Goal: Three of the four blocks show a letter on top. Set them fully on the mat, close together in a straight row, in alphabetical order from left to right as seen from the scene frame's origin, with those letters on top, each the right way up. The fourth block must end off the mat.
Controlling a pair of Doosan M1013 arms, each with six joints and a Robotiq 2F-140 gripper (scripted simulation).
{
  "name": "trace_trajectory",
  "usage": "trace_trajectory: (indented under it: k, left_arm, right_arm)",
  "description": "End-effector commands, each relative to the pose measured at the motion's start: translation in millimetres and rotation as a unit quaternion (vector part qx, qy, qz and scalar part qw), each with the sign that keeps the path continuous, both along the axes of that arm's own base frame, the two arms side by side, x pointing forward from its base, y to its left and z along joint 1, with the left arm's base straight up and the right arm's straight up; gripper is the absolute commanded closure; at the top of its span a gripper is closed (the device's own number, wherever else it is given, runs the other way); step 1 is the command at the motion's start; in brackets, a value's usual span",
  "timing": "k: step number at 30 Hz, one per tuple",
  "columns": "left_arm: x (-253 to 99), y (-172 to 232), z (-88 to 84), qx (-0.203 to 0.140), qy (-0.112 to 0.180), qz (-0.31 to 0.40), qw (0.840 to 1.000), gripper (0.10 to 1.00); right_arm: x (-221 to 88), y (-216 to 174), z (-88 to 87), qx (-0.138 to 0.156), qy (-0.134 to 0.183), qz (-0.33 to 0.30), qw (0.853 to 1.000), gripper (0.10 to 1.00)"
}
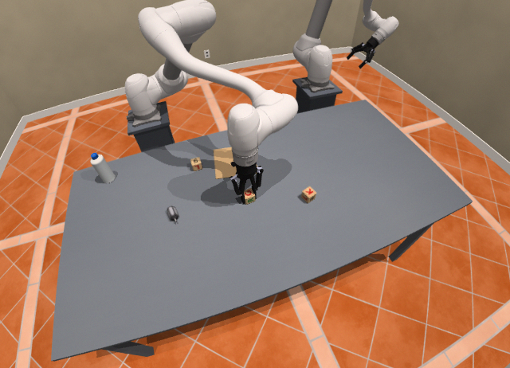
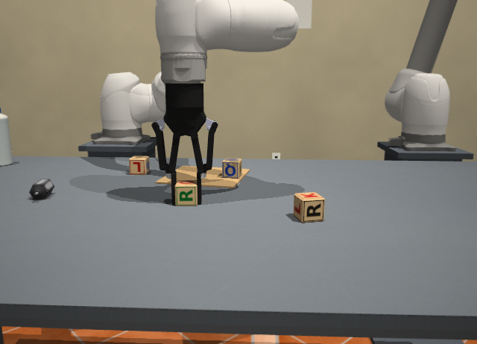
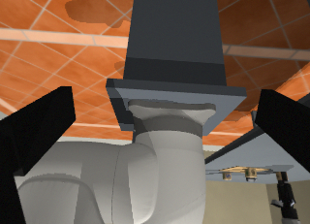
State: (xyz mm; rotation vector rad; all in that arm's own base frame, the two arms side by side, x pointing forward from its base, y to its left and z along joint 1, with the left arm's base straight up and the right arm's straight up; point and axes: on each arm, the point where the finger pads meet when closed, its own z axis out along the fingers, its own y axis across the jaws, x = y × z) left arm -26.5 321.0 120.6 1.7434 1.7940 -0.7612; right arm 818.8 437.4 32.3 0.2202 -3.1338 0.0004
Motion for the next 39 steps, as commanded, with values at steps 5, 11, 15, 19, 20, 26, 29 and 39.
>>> trace_trajectory:
  k: [5, 11, 15, 19, 20, 26, 29, 39]
  left_arm:
    - [-0.1, 0.3, 0.4, 0.0, 0.0, 0.0, 1.0, 0.098]
    - [-0.1, 0.3, 0.4, 0.0, 0.0, 0.0, 1.0, 0.098]
    - [-0.1, 0.3, 0.4, 0.0, 0.0, 0.0, 1.0, 0.098]
    - [-0.1, 0.3, 0.4, 0.0, 0.0, 0.0, 1.0, 0.098]
    - [-0.1, 0.3, 0.4, 0.0, 0.0, 0.0, 1.0, 0.098]
    - [-0.1, 0.3, 0.4, 0.0, 0.0, 0.0, 1.0, 0.098]
    - [-0.1, 0.3, 0.4, 0.0, 0.0, 0.0, 1.0, 0.098]
    - [-0.1, 0.3, 0.4, 0.0, 0.0, 0.0, 1.0, 0.098]
  right_arm:
    - [0.3, 0.3, 23.0, 0.001, -0.001, 0.0, 1.0, 0.768]
    - [0.3, 0.3, 52.3, 0.001, -0.001, 0.0, 1.0, 0.768]
    - [0.3, 0.3, 81.0, 0.001, -0.001, 0.0, 1.0, 0.768]
    - [0.3, 0.3, 97.9, 0.001, -0.001, 0.0, 1.0, 0.768]
    - [0.3, 0.3, 99.8, 0.001, -0.001, 0.0, 1.0, 0.768]
    - [0.3, 0.3, 101.3, 0.001, -0.001, 0.0, 1.0, 0.768]
    - [0.3, 0.3, 101.3, 0.001, -0.001, 0.0, 1.0, 0.768]
    - [-65.7, 8.7, 106.9, 0.0, -0.001, 0.176, 0.984, 0.768]
